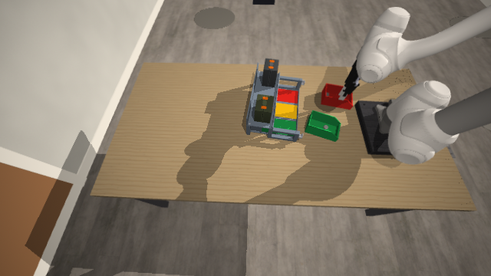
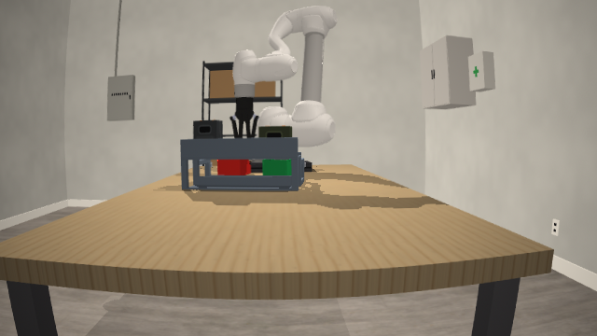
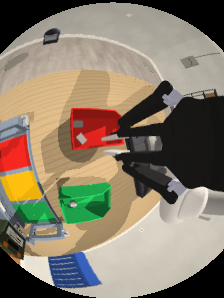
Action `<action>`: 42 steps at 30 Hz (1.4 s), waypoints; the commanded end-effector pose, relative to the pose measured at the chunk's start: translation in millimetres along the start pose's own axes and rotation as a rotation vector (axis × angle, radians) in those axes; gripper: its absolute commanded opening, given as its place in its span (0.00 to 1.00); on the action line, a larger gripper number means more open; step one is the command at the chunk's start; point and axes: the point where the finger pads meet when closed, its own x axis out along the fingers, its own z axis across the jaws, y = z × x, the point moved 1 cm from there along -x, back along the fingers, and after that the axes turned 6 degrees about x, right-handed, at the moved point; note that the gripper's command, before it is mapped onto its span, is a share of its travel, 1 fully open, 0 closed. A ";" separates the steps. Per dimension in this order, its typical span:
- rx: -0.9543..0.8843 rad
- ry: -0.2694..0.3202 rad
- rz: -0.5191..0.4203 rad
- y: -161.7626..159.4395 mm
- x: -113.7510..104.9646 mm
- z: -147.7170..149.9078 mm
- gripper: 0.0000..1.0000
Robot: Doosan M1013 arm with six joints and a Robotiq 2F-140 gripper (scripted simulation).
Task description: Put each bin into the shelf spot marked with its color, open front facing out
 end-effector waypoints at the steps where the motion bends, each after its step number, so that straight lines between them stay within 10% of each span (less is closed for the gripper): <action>1: 0.000 0.000 0.000 0.0 0.0 0.0 0.24; 42: 0.000 0.000 0.000 0.0 25.8 0.0 0.24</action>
